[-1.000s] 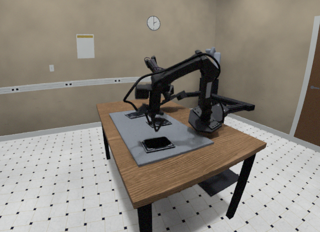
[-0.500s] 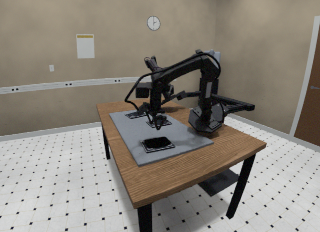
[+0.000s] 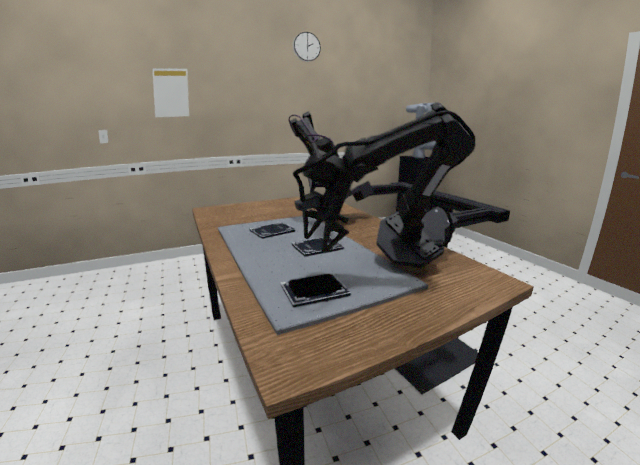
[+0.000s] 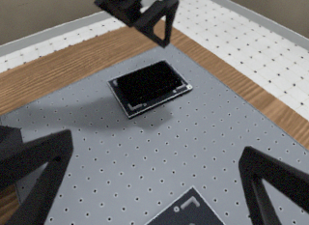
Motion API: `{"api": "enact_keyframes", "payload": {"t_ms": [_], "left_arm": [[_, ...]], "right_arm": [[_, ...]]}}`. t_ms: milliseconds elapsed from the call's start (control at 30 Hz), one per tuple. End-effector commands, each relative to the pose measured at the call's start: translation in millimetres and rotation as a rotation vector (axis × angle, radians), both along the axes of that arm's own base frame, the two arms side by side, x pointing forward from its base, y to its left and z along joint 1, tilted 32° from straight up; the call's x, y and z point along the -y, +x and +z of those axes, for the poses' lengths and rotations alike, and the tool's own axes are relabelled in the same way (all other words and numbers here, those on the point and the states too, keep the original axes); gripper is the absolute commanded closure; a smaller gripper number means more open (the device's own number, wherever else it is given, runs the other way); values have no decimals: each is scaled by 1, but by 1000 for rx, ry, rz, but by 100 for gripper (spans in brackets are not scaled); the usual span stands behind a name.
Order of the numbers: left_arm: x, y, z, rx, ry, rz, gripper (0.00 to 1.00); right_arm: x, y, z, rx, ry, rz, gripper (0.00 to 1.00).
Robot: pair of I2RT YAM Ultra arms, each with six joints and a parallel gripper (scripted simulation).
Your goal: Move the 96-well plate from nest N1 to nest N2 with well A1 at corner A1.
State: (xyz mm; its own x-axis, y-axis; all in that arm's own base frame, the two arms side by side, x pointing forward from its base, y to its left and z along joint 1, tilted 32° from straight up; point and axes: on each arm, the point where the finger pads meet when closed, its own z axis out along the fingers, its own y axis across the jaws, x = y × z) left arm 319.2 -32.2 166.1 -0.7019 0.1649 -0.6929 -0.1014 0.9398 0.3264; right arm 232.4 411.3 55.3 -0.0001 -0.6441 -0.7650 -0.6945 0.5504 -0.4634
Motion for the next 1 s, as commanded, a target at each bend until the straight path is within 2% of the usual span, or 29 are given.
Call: {"api": "enact_keyframes", "payload": {"t_ms": [0, 167, 367, 967], "left_arm": [[8, 6, 15, 177, -23, -33, 0], [8, -2, 11, 222, -31, -47, 0], [6, -8, 4, 205, -23, -52, 0], [7, -5, 6, 207, -35, -48, 0]], "right_arm": [[-9, -6, 8, 4, 23, 23, 0], [-9, -6, 8, 4, 23, 23, 0], [-9, -6, 8, 4, 23, 23, 0], [-9, -6, 8, 4, 23, 23, 0]]}}
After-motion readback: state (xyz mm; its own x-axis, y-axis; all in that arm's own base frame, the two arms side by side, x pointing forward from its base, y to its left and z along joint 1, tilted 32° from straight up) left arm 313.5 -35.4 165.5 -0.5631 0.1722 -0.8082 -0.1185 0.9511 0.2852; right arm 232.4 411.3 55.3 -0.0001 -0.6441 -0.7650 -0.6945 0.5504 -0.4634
